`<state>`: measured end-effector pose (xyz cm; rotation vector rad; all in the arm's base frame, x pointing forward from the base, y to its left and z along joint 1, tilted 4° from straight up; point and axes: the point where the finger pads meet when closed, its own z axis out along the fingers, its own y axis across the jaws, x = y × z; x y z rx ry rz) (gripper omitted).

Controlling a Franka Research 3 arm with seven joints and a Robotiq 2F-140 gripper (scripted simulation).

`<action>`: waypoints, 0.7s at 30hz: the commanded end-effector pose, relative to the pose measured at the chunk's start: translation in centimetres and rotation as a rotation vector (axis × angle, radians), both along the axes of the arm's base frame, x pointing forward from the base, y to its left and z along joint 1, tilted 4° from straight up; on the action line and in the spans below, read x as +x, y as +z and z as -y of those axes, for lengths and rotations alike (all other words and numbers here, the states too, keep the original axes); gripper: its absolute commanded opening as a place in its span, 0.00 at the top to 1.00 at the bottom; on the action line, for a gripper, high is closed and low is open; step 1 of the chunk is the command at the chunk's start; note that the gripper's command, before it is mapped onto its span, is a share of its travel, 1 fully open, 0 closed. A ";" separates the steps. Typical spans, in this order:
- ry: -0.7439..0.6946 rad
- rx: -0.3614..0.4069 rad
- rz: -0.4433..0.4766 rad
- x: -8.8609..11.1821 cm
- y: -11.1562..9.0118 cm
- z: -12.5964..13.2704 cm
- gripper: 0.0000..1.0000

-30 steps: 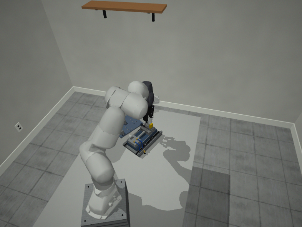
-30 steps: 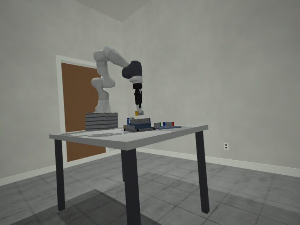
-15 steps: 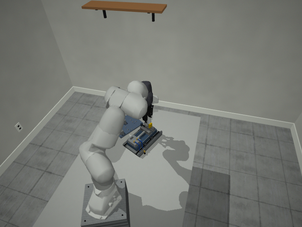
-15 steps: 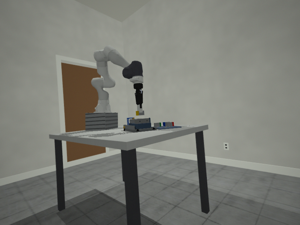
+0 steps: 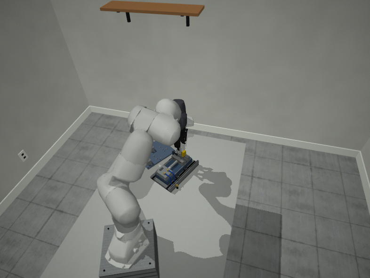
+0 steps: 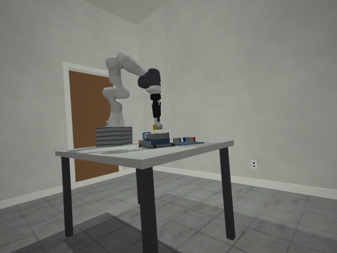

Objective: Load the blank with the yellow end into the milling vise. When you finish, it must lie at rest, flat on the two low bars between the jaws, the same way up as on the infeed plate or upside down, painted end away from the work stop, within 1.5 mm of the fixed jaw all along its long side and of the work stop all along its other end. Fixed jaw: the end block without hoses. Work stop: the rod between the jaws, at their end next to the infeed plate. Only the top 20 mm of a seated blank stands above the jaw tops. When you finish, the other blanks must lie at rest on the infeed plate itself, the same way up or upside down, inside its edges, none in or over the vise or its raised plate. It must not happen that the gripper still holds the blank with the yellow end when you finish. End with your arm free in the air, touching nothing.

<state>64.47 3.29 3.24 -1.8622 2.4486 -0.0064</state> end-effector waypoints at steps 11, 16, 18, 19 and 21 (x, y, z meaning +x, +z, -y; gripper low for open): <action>-0.004 -0.001 0.002 0.1 0.1 -0.1 1.00; -0.004 -0.001 0.002 0.1 0.1 -0.1 1.00; -0.004 -0.001 0.002 0.1 0.1 -0.1 1.00; -0.004 -0.001 0.002 0.1 0.1 -0.1 1.00; -0.002 0.000 0.001 0.1 -1.2 -0.2 1.00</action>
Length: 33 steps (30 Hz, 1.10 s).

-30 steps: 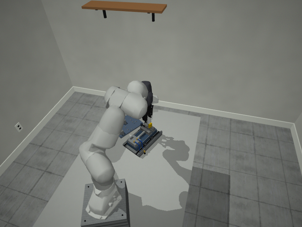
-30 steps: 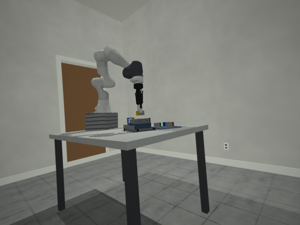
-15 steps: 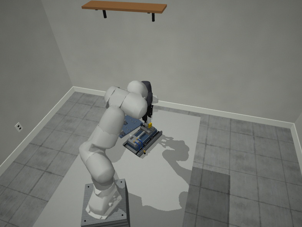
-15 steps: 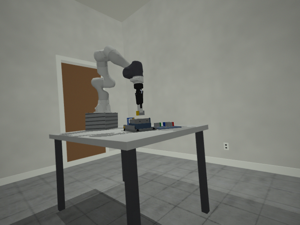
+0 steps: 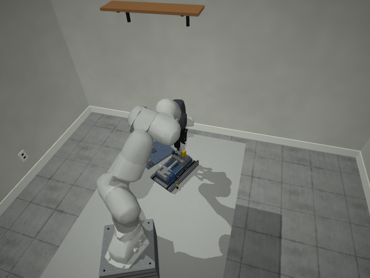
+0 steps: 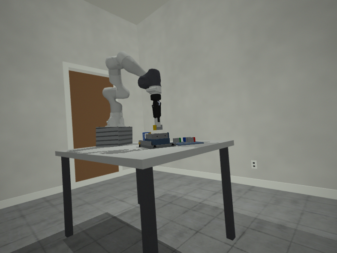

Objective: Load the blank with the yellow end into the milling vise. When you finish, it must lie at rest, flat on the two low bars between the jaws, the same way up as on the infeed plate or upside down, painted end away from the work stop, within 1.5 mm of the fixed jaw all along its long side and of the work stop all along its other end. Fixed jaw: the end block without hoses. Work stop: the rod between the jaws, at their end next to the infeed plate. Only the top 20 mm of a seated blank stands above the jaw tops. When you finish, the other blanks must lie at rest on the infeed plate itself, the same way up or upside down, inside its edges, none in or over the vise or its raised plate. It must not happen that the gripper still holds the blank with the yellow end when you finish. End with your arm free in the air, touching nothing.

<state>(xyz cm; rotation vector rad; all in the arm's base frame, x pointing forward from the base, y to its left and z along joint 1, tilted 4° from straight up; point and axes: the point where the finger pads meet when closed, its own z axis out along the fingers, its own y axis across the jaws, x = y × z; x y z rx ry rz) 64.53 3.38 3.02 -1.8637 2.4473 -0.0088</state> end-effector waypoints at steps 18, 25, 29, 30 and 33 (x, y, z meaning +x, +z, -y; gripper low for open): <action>-0.003 0.000 -0.002 0.1 -2.7 -0.3 1.00; -0.005 0.001 0.001 0.3 -2.6 -0.3 1.00; -0.005 0.001 0.001 0.3 -2.6 -0.3 1.00; -0.005 0.001 0.001 0.3 -2.6 -0.3 1.00; -0.002 0.000 -0.001 0.2 -2.6 -0.3 1.00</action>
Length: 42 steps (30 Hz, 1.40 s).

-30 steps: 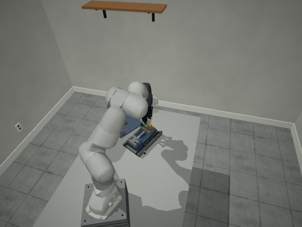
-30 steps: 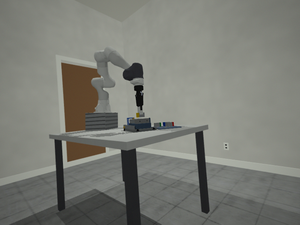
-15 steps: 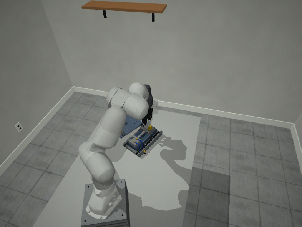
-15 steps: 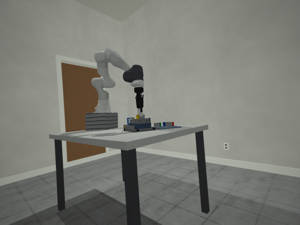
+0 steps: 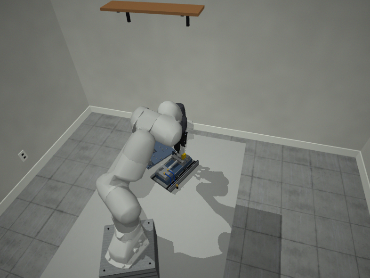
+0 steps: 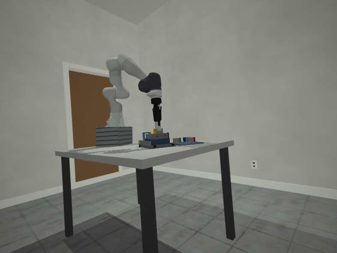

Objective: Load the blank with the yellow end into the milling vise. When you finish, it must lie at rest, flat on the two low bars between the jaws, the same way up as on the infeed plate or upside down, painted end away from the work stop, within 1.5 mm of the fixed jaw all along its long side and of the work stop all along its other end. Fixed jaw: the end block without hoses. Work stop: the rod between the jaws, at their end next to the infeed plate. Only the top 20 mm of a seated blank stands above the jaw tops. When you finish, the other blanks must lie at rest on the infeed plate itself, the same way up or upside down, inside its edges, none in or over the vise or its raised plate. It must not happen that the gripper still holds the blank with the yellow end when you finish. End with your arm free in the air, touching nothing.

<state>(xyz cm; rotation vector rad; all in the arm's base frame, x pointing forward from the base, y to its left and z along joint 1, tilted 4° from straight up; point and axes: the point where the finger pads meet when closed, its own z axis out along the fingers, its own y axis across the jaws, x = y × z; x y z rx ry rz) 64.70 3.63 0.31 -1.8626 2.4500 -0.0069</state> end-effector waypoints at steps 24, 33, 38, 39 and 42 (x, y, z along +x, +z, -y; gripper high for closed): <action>-0.004 0.001 0.003 0.0 0.6 0.0 1.00; -0.004 0.001 0.003 0.0 0.6 0.0 1.00; -0.004 0.001 0.003 0.0 0.7 0.0 1.00; -0.004 0.001 0.003 0.0 0.7 0.0 1.00; -0.004 0.001 0.003 0.0 0.7 0.0 1.00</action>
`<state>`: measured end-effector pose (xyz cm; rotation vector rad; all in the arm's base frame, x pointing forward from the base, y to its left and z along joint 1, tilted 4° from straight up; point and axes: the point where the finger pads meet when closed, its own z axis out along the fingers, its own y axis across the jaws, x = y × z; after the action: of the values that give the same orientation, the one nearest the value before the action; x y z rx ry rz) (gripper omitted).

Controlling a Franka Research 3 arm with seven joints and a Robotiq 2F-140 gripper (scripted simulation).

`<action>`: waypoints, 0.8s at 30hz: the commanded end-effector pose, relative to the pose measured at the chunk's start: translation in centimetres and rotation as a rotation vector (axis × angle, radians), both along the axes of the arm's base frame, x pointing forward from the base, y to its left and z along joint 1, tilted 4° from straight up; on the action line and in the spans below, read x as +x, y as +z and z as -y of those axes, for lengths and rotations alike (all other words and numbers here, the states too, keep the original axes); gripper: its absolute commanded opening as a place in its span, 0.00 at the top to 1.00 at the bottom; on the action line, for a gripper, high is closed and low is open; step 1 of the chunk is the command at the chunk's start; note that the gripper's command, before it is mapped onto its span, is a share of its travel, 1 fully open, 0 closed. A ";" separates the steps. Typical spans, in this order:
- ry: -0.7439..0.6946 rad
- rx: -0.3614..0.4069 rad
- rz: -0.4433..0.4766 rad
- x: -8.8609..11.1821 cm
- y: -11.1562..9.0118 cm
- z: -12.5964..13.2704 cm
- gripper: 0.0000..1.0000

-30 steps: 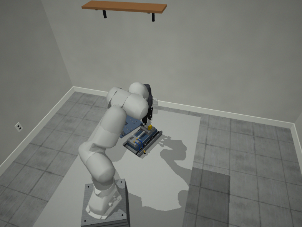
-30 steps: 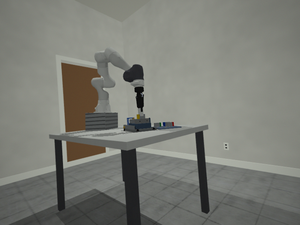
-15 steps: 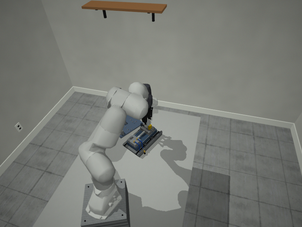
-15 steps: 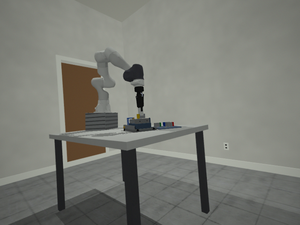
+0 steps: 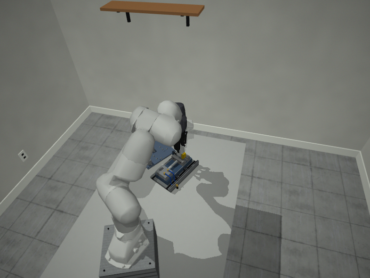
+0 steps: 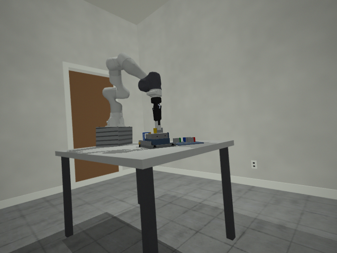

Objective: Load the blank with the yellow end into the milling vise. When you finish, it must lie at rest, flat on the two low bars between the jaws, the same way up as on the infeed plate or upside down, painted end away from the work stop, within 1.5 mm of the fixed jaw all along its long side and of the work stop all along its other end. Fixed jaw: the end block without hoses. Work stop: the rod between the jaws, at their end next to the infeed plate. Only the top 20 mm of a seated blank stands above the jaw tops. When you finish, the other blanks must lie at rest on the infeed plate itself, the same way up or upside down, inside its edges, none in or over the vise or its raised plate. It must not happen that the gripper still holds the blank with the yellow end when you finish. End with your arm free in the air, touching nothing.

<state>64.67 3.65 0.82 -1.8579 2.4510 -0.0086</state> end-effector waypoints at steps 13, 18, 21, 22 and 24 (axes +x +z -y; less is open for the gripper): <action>-0.001 0.000 0.001 0.0 -0.1 0.0 1.00; -0.001 0.000 0.001 0.0 -0.1 0.0 1.00; -0.001 0.000 0.001 0.0 -0.1 0.0 1.00; -0.001 0.000 0.001 0.0 -0.1 0.0 1.00; -0.001 0.000 0.001 0.0 -0.1 0.0 1.00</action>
<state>64.61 3.56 0.73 -1.8571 2.4533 -0.0071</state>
